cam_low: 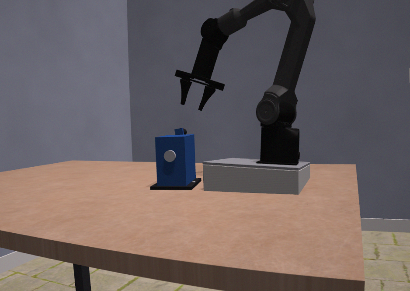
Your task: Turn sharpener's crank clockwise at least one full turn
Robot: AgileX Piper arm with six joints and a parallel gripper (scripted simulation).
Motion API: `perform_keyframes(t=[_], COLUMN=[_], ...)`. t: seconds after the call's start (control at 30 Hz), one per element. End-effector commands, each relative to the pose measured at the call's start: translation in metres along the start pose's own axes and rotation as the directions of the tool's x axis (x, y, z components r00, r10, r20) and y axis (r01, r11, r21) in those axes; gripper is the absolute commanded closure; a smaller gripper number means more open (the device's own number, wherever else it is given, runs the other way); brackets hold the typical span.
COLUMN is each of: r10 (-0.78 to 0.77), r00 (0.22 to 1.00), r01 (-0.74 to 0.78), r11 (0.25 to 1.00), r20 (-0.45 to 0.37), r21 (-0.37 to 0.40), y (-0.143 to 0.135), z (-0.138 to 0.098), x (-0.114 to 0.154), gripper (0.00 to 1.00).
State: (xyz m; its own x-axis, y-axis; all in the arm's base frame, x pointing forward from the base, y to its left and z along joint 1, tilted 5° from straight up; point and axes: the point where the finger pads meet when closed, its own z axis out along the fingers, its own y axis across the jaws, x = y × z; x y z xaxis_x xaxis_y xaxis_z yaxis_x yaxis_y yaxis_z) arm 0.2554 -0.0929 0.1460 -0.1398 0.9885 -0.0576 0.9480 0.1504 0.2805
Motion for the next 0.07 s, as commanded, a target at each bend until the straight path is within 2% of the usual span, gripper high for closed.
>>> perform_keyframes(t=[0.0,0.03], r10=[0.001,0.001], r00=[1.0,1.0], r01=[-0.001,-0.001], r11=[1.0,1.0], r20=[0.002,0.002], r21=[-0.002,-0.002], y=[0.0003,0.0003], z=[-0.0007,-0.0007], x=[-0.0003,-0.0003], gripper=[0.31,0.31])
